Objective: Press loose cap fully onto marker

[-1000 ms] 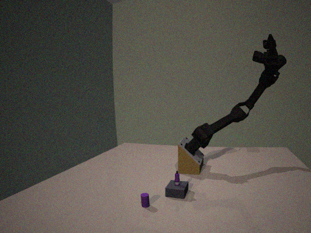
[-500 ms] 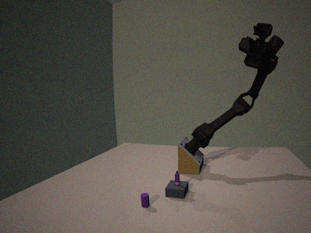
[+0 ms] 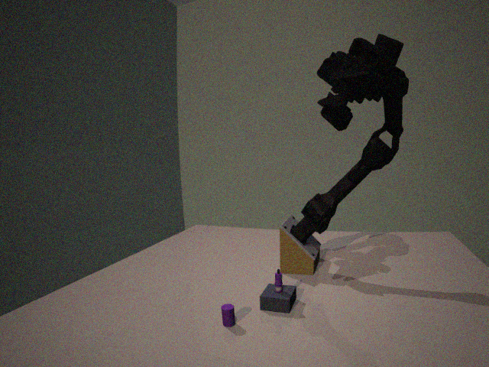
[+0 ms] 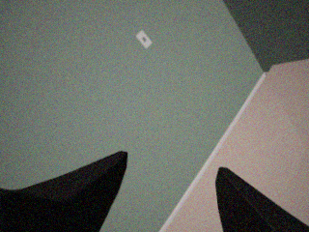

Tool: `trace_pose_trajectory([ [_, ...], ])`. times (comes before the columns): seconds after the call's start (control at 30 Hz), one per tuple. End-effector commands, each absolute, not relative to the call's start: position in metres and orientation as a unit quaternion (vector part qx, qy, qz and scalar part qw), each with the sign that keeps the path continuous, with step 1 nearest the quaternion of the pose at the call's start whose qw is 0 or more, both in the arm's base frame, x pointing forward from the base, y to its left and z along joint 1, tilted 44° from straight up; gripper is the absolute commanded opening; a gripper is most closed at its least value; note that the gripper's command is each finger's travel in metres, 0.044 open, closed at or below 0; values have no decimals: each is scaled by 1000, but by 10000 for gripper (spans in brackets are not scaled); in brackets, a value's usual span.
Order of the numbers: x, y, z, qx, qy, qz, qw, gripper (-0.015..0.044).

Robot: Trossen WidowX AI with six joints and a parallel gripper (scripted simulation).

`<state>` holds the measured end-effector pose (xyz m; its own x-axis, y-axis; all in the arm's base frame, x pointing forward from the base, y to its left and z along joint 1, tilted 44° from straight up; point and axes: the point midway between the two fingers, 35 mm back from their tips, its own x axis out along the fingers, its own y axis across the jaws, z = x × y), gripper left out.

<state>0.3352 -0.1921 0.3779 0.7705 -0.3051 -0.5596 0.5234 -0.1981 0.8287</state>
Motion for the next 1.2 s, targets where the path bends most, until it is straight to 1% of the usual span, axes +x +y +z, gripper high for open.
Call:
trace_pose_trajectory([
  [0.0, 358, -197, 321, 668, 179, -338, 638, 247],
  [0.17, 382, -196, 239, 617, 324, -317, 643, 247],
  [0.3, 391, -186, 170, 578, 438, -273, 632, 247],
  [0.47, 388, -166, 88, 541, 557, -190, 601, 247],
  [0.63, 372, -135, 11, 516, 648, -71, 555, 247],
  [0.7, 364, -123, -14, 513, 669, -26, 537, 247],
  [0.77, 361, -118, -22, 513, 675, -10, 530, 247],
  [0.97, 358, -122, -26, 512, 675, -10, 531, 247],
  [1.17, 361, -98, -51, 513, 675, -9, 530, 247],
])
